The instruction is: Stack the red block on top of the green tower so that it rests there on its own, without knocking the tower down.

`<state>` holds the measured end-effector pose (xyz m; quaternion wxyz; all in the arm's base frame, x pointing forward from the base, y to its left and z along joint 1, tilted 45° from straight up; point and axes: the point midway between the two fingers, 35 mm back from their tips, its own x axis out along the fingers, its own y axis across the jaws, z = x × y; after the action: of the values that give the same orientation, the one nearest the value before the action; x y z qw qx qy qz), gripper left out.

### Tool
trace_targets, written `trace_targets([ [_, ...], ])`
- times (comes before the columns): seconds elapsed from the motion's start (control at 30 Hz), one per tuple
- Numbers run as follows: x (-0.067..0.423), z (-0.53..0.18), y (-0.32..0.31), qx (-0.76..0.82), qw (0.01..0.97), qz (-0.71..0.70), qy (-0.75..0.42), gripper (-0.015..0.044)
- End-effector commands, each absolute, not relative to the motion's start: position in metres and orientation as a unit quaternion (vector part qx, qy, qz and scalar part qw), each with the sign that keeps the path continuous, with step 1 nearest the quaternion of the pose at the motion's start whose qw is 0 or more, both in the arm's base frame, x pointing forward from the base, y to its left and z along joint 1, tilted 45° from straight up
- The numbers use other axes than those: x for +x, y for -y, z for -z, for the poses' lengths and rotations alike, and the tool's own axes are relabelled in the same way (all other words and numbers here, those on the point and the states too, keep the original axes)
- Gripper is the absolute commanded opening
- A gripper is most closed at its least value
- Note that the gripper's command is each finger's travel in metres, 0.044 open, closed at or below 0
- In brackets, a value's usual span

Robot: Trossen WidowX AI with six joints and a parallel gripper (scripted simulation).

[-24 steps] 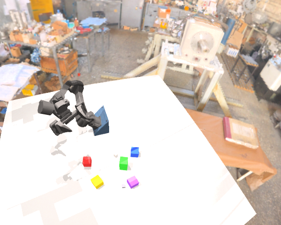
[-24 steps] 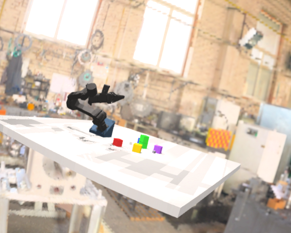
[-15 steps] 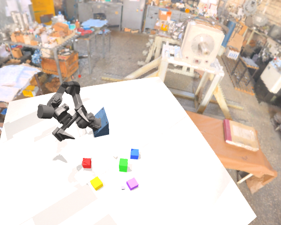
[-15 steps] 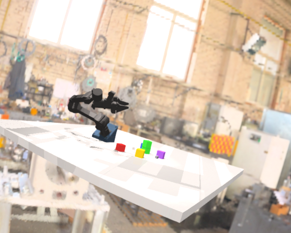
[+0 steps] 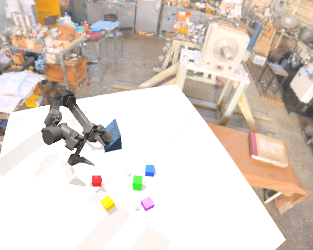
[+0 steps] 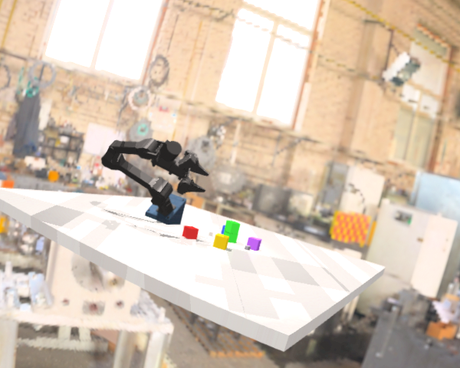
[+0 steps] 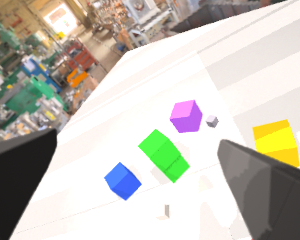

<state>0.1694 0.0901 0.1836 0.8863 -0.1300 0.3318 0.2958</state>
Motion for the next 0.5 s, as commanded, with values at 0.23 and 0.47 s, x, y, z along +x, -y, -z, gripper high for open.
trace_targets([
  [0.23, 0.181, -0.156, -0.075, -0.098, 0.849, -0.172, -0.491, 0.0440],
  [0.47, 0.183, -0.142, -0.061, -0.097, 0.812, -0.058, -0.572, 0.0440],
])
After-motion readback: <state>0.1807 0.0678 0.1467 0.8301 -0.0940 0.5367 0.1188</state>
